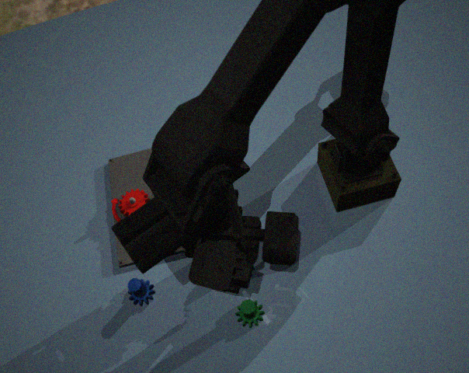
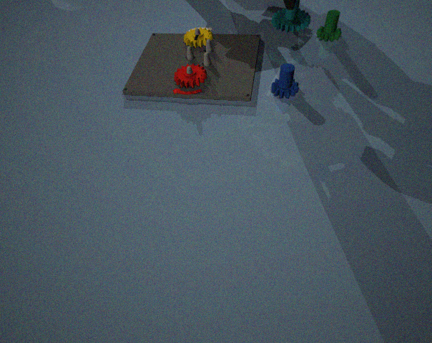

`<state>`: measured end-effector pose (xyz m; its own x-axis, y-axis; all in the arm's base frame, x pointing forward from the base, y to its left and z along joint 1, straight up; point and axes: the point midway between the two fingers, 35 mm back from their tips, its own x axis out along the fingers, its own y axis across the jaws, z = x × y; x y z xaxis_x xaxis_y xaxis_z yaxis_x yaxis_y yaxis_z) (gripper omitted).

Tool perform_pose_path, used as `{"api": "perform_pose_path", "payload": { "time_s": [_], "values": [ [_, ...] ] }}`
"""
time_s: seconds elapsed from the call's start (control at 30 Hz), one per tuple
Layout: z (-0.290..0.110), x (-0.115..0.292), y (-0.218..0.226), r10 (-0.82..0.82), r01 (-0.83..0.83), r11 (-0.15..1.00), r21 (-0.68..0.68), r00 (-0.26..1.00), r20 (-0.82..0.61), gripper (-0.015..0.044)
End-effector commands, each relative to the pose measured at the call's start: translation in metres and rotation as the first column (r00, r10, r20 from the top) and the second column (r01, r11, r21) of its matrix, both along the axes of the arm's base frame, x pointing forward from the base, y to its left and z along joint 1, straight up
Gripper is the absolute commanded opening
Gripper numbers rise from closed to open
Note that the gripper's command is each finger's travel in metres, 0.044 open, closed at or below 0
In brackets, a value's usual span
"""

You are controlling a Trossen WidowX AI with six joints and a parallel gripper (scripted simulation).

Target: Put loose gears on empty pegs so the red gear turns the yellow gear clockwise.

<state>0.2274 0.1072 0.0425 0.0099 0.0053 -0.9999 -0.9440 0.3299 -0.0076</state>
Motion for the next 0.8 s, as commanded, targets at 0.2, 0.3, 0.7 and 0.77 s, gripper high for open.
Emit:
{"api": "perform_pose_path", "payload": {
  "time_s": [0.2,0.3,0.7,0.77],
  "values": [
    [0.025,0.004,0.002,0.002,-0.002,1.0,0.007,1.0,0.014,0.0],
    [0.033,0.004,0.003,0.002,-0.002,1.0,0.007,1.0,0.014,0.0],
    [0.062,0.003,0.003,0.002,-0.002,1.0,0.007,1.0,0.014,0.0],
    [0.066,0.002,0.003,0.002,-0.002,1.0,0.007,1.0,0.014,0.0]
  ]
}}
